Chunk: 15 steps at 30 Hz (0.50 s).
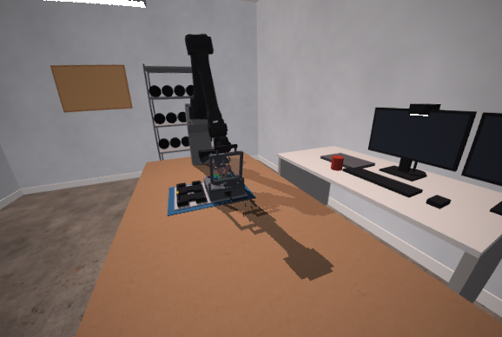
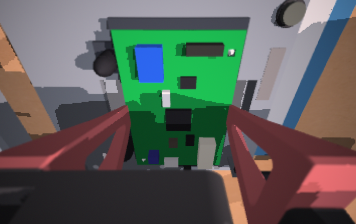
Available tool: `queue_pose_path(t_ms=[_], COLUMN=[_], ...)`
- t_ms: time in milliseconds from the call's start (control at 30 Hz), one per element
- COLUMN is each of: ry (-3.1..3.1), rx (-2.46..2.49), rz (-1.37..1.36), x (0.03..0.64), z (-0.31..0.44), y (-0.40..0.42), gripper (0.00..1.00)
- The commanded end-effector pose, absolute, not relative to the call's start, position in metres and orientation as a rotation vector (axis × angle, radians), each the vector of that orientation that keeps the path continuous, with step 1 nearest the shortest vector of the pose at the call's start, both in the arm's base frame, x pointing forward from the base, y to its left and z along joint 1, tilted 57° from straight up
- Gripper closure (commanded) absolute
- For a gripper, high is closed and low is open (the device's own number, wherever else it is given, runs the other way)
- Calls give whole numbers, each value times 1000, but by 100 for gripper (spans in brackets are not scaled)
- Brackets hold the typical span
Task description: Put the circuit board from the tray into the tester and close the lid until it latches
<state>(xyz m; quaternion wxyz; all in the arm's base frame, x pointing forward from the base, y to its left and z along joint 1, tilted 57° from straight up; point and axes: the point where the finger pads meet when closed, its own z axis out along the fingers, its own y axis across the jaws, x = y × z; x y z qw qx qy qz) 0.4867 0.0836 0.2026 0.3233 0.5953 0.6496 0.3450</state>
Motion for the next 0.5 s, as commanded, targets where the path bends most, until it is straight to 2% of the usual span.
queue_pose_path(t_ms=[0,467], ry=[1697,1698], rx=[1549,1553], rz=[941,937], x=[487,477], z=[218,220], y=[93,91], gripper=[28,28])
